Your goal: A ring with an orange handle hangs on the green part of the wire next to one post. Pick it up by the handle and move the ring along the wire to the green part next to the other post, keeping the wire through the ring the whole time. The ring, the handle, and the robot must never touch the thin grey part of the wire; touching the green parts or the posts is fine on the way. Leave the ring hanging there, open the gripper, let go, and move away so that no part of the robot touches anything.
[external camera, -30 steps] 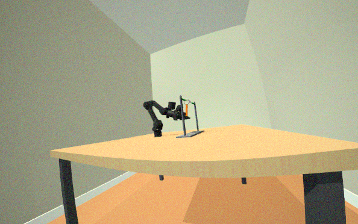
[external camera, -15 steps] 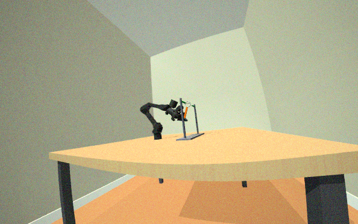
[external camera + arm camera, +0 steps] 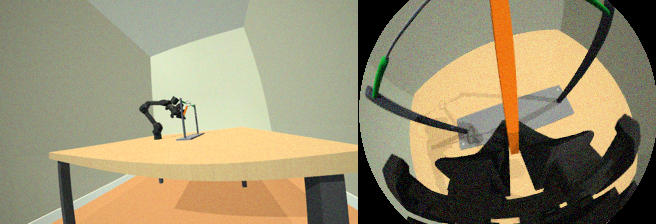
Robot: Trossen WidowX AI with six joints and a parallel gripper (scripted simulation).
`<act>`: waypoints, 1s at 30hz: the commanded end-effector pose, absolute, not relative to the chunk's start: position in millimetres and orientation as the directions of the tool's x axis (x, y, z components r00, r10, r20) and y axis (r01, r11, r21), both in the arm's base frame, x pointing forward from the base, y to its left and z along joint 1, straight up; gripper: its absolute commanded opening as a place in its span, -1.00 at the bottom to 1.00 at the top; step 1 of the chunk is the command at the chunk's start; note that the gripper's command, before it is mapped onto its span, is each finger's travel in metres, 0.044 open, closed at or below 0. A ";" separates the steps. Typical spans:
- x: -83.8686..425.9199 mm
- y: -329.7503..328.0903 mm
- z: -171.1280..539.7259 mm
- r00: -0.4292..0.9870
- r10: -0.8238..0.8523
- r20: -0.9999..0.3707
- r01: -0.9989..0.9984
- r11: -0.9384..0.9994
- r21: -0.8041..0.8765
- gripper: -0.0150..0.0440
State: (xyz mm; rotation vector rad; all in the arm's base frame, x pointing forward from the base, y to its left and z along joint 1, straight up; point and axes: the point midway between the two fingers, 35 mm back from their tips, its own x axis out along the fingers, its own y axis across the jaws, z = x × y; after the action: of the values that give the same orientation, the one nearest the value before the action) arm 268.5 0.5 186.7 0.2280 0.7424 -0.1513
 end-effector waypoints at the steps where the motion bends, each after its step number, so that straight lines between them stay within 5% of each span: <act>1: 269.6 4.8 186.3 0.720 -0.059 -0.692 0.224 0.963 0.151 -1.00; 30: 270.3 -0.6 188.1 0.751 -0.089 -0.655 0.068 0.996 -0.056 -1.00</act>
State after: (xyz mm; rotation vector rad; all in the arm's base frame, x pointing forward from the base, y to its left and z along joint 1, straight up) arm 271.4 3.2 186.1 0.0223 0.7315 -0.1045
